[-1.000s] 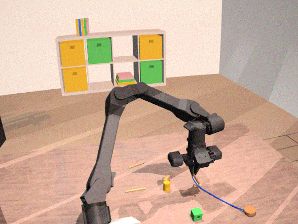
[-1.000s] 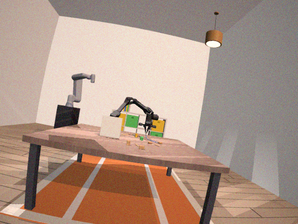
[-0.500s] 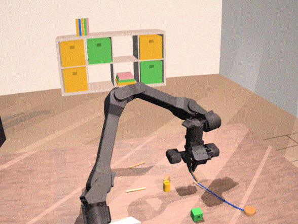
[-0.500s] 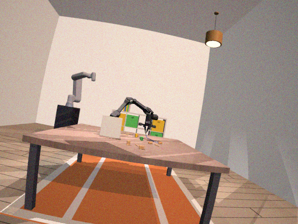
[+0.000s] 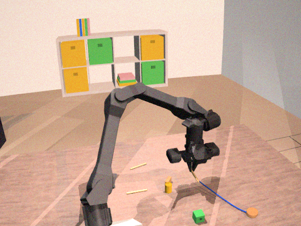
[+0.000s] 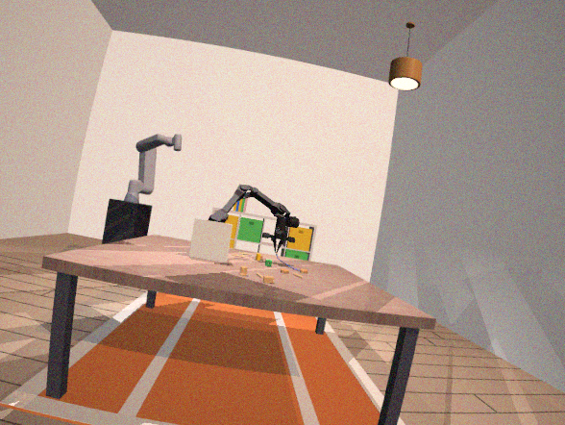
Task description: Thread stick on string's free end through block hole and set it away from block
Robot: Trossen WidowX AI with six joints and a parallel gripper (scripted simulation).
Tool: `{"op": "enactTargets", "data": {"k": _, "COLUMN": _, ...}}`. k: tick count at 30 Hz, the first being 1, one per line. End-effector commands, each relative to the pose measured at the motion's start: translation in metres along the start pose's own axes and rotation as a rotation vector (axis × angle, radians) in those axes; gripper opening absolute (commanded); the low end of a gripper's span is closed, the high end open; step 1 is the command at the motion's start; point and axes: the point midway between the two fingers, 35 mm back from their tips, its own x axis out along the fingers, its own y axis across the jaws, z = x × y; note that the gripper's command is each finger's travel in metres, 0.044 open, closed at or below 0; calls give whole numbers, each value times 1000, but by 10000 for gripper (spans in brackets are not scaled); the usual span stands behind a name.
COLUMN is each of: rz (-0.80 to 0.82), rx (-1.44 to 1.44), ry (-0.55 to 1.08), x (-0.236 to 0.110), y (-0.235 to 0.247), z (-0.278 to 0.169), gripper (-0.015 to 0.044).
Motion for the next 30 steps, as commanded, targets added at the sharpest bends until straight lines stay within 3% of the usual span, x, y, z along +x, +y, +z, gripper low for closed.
{"op": "enactTargets", "data": {"k": 1, "rz": 0, "rx": -2, "ry": -2, "x": 3, "y": -3, "z": 0, "gripper": 0}}
{"op": "enactTargets", "data": {"k": 30, "rz": -2, "rx": -1, "ry": -3, "x": 28, "y": -26, "z": 14, "gripper": 0}}
